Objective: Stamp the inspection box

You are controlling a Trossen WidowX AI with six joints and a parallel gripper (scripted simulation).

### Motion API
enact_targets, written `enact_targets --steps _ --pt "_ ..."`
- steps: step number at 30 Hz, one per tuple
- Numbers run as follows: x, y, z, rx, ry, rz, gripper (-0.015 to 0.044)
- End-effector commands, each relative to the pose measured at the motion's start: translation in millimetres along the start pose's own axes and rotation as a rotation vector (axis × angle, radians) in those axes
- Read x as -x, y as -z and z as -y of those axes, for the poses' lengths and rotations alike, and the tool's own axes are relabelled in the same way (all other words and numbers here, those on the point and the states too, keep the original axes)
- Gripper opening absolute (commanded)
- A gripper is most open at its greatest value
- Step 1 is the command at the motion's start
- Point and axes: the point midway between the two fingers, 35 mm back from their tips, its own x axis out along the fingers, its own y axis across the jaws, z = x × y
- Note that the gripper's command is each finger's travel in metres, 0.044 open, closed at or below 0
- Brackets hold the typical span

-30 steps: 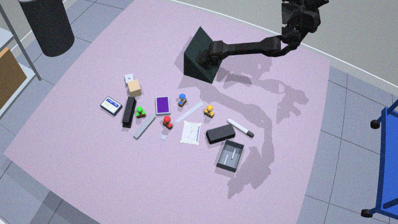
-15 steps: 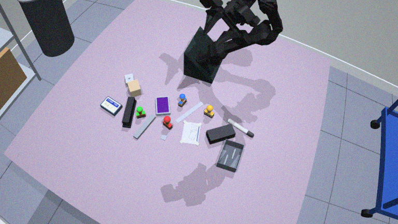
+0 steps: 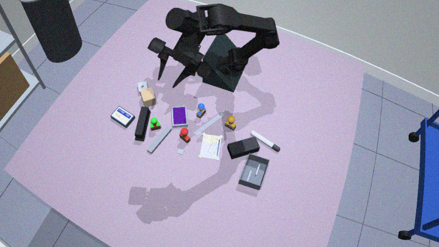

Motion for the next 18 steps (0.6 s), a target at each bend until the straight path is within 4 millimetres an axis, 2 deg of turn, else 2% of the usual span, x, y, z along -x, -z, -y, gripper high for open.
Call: enact_targets --steps 1,6,12,16,18 --pt "-61 36 9 -0.078 -0.096 -0.147 0.0215" --pt "-119 79 9 -0.153 -0.190 -0.303 0.0215" --pt "-180 140 -3 -0.235 -0.297 -0.504 0.0215" --pt "-211 183 -14 -0.282 -0.358 -0.632 0.0215" --pt "-213 187 -15 -0.285 -0.363 -0.643 0.0215"
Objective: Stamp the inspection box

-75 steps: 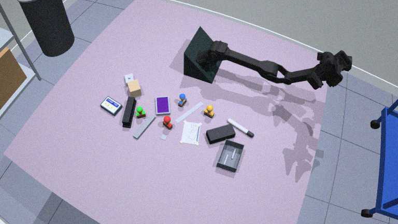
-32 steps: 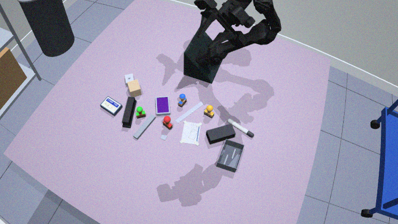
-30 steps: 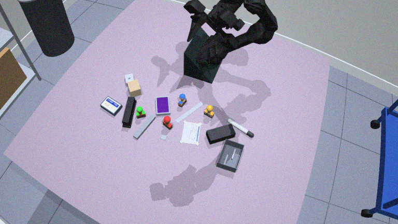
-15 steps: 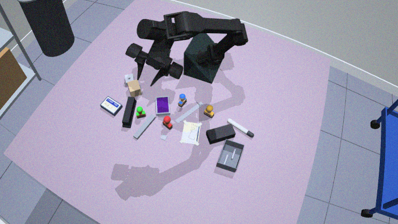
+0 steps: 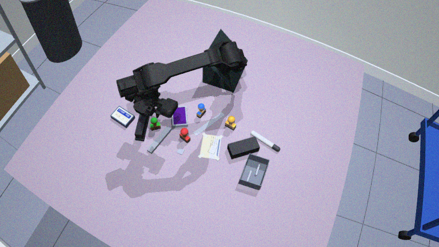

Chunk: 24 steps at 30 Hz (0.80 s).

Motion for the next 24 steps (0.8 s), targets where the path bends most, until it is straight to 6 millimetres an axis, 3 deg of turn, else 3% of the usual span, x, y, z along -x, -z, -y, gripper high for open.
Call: enact_targets --steps 1,8,24 --pt "-28 14 7 -0.032 -0.035 -0.078 0.0215" --pt "-30 14 7 -0.032 -0.035 -0.078 0.0215" --pt "-56 15 8 -0.032 -0.035 -0.077 0.0215"
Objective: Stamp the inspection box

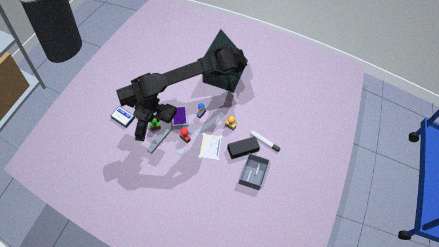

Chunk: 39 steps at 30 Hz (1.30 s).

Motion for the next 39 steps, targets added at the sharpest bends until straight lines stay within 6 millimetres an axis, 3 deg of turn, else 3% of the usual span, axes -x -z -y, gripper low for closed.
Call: enact_targets --steps 1,28,39 --pt "-11 2 2 -0.010 -0.008 -0.005 0.0215" --pt "-54 5 3 -0.009 -0.010 -0.005 0.0215" --pt "-53 4 2 -0.002 -0.006 -0.004 0.0202"
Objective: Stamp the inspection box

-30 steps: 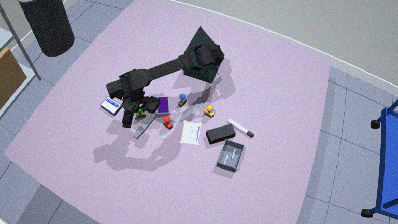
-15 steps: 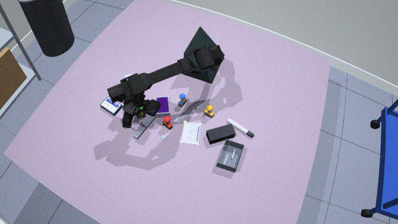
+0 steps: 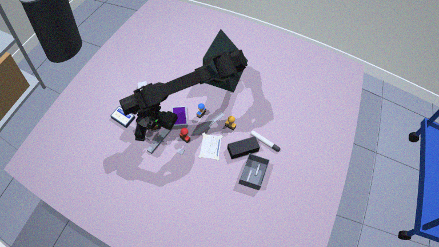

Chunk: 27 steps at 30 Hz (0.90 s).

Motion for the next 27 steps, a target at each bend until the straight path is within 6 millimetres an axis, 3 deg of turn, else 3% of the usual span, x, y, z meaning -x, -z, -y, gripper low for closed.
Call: enact_targets --steps 1,19,22,27 --pt "0.2 -0.1 0.0 0.000 0.000 0.000 0.0195" --pt "0.2 -0.1 0.0 0.000 0.000 0.000 0.0075" --pt "0.9 -0.2 0.1 0.000 0.000 0.000 0.0000" --pt "3.3 -0.4 0.2 0.000 0.000 0.001 0.0000"
